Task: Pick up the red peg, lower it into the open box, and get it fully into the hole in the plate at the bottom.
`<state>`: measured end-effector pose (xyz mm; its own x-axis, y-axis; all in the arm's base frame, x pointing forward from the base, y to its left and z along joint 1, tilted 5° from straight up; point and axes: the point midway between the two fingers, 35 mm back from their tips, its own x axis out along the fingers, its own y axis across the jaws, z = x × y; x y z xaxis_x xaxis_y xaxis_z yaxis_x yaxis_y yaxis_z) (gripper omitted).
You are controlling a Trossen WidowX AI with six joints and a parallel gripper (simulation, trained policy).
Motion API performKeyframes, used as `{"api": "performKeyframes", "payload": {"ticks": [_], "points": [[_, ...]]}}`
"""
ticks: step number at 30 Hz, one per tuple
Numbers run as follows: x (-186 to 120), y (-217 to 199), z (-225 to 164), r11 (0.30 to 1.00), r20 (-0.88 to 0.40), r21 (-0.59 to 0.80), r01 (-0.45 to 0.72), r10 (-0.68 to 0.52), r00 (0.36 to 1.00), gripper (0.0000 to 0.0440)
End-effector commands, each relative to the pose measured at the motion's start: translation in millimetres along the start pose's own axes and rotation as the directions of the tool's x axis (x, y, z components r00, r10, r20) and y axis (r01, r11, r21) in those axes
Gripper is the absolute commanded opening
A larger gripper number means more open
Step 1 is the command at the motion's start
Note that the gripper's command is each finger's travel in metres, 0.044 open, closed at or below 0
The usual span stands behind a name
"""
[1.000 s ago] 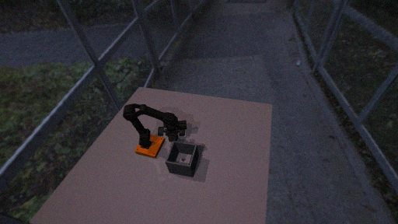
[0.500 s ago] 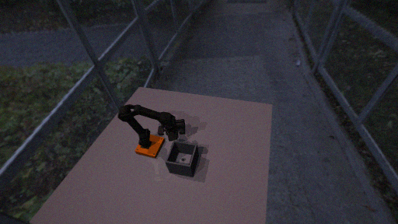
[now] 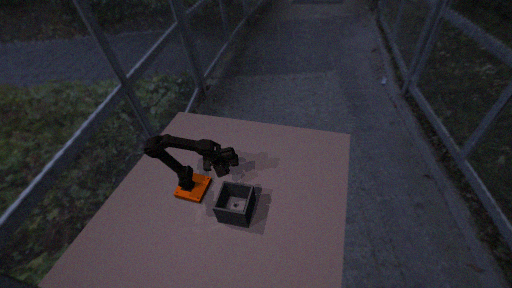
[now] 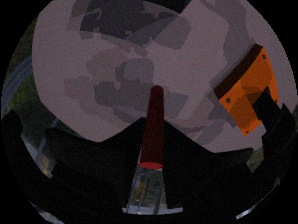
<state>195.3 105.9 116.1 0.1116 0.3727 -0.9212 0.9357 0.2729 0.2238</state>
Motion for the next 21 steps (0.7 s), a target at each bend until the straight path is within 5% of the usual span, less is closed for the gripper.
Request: {"api": "performKeyframes", "payload": {"ticks": [1, 21], "points": [[-19, 7, -1, 0.998, 0.009, -0.031, -0.05, 0.05, 0.999, 0.0], [-112, 24, 39, 0.982, 0.228, -0.073, -0.176, 0.188, 0.955, 0.0]]}}
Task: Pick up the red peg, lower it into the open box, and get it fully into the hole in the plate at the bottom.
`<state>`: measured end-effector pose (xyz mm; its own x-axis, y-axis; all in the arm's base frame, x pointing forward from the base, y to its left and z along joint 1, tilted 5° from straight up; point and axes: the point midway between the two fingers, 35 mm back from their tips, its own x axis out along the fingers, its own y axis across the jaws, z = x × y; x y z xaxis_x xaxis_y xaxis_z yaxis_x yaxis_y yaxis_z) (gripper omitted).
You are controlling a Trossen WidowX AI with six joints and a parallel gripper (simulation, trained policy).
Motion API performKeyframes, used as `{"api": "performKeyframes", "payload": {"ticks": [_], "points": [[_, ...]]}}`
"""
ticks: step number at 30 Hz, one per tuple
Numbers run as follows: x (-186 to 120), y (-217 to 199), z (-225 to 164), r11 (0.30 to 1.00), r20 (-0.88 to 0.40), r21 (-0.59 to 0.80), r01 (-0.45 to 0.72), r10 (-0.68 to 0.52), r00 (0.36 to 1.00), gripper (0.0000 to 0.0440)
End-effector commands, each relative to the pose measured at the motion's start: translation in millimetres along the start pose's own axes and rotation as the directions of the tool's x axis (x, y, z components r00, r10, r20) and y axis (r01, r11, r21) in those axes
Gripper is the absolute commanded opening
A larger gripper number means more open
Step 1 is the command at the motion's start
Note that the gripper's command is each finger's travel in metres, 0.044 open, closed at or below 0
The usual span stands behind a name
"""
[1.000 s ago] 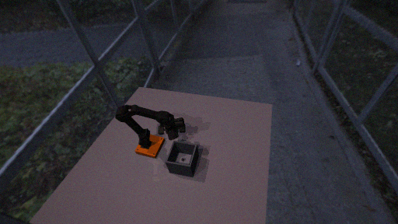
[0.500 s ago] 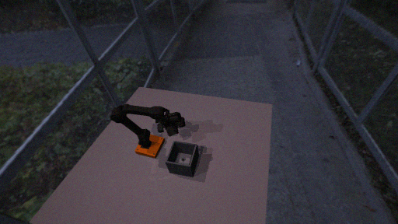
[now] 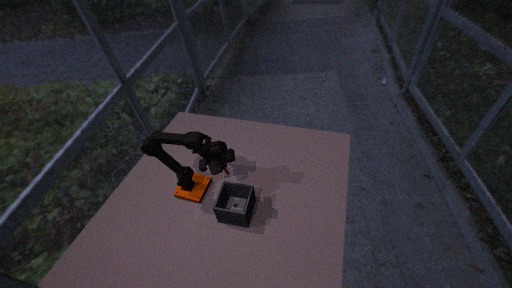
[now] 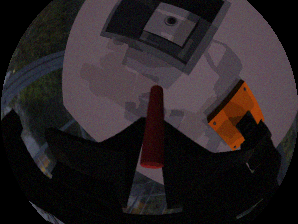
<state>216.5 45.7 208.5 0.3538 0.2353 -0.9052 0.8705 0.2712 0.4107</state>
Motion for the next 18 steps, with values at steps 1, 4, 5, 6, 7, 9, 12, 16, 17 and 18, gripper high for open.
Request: {"api": "performKeyframes", "payload": {"ticks": [1, 4, 5, 6, 7, 9, 12, 16, 17, 18], "points": [[-7, 0, 13, 1.0, 0.041, 0.01, 0.011, -0.011, 0.999, 0.0], [-9, -2, 23, 0.999, 0.067, 0.027, 0.029, -0.031, 0.997, 0.0], [-9, -3, 26, 0.999, 0.073, 0.033, 0.036, -0.039, 0.997, 0.0], [-9, -4, 30, 0.998, 0.079, 0.039, 0.043, -0.046, 0.996, 0.0], [-10, -4, 33, 0.998, 0.084, 0.044, 0.049, -0.052, 0.995, 0.0], [-10, -5, 39, 0.997, 0.093, 0.055, 0.06, -0.065, 0.994, 0.0], [-10, -5, 48, 0.995, 0.102, 0.069, 0.073, -0.08, 0.992, 0.0], [-10, -4, 60, 0.992, 0.109, 0.088, 0.089, -0.099, 0.989, 0.0], [-10, -4, 63, 0.991, 0.11, 0.092, 0.093, -0.103, 0.989, 0.0], [-9, -4, 65, 0.991, 0.111, 0.096, 0.096, -0.107, 0.988, 0.0]]}}
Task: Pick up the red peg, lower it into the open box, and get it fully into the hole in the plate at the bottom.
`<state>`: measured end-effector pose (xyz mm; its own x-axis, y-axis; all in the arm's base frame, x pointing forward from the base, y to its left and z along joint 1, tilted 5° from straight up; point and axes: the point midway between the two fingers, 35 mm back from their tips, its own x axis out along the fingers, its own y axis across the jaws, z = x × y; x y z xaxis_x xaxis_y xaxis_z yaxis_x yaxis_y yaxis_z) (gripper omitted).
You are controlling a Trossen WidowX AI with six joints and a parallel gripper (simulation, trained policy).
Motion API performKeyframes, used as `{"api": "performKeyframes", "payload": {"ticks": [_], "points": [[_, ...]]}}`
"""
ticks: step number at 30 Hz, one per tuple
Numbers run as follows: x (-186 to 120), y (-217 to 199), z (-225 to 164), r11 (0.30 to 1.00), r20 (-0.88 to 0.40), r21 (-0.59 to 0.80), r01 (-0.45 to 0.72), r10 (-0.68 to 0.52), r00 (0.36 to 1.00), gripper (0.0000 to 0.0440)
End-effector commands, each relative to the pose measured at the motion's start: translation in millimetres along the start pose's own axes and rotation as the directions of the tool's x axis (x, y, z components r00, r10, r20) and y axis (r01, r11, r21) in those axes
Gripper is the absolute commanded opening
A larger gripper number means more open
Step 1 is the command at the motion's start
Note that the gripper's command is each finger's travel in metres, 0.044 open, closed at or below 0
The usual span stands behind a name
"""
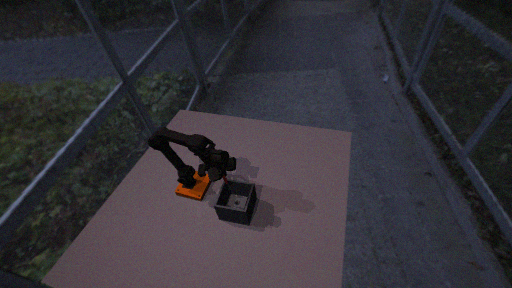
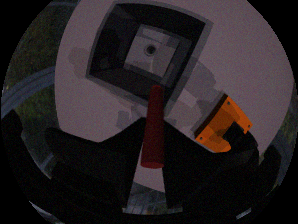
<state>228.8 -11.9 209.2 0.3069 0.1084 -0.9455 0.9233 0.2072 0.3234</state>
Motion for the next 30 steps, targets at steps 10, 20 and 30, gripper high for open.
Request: {"api": "performKeyframes", "payload": {"ticks": [10, 20, 30], "points": [[9, 6, 31, 0.998, 0.001, 0.032, 0.047, -0.047, 0.999, 0.0], [28, 8, 53, 0.996, -0.013, 0.042, 0.076, -0.076, 0.997, 0.0], [51, 11, 66, 0.995, -0.042, 0.025, 0.095, -0.094, 0.995, 0.0]]}}
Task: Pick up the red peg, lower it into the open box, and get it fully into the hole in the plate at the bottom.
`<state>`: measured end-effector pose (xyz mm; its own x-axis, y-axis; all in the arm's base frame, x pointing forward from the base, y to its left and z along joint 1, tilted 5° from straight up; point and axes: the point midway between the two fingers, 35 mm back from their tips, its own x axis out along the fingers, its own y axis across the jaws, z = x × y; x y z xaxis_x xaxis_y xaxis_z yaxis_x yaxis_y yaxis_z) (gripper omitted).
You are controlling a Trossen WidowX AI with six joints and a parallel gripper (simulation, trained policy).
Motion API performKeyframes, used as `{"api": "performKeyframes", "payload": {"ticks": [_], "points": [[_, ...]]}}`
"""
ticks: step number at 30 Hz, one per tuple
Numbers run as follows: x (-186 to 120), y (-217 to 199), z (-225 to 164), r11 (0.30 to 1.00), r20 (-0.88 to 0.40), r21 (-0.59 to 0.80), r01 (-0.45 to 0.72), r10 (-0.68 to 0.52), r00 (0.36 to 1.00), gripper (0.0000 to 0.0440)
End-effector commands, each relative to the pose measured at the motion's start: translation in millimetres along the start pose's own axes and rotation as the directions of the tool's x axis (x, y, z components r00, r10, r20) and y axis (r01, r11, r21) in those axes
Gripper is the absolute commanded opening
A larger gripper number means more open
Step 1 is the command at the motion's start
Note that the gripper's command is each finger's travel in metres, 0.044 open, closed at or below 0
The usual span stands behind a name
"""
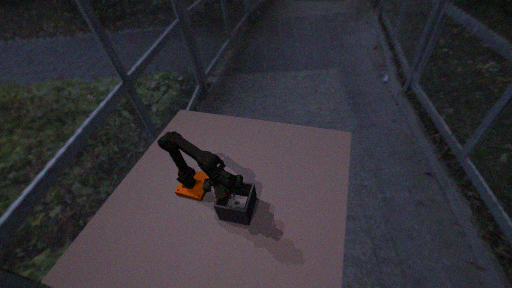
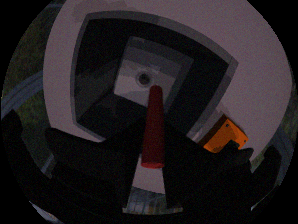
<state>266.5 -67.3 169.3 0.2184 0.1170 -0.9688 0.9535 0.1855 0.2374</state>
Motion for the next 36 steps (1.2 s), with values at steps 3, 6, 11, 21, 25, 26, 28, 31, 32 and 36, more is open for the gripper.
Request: {"api": "performKeyframes", "payload": {"ticks": [3, 6, 11, 21, 25, 26, 28, 31, 32, 36], "points": [[15, 3, 4, 1.0, -0.025, -0.014, 0.009, -0.009, 1.0, 0.0], [22, 5, 5, 1.0, -0.038, -0.023, 0.009, -0.009, 0.999, 0.0], [33, 9, 6, 0.999, -0.057, -0.041, 0.005, -0.008, 0.998, 0.0], [57, 14, 7, 0.995, -0.08, -0.096, 0.009, -0.017, 0.997, 0.0], [67, 15, 8, 0.993, -0.084, -0.116, 0.014, -0.024, 0.996, 0.0], [69, 15, 8, 0.993, -0.084, -0.12, 0.016, -0.026, 0.996, 0.0], [73, 14, 8, 0.991, -0.083, -0.13, 0.021, -0.032, 0.996, 0.0005], [78, 11, 8, 0.989, -0.084, -0.143, 0.035, -0.047, 0.995, 0.0029], [80, 10, 8, 0.988, -0.084, -0.147, 0.039, -0.052, 0.995, 0.0038], [86, 6, 8, 0.985, -0.085, -0.161, 0.059, -0.073, 0.994, 0.0078]]}}
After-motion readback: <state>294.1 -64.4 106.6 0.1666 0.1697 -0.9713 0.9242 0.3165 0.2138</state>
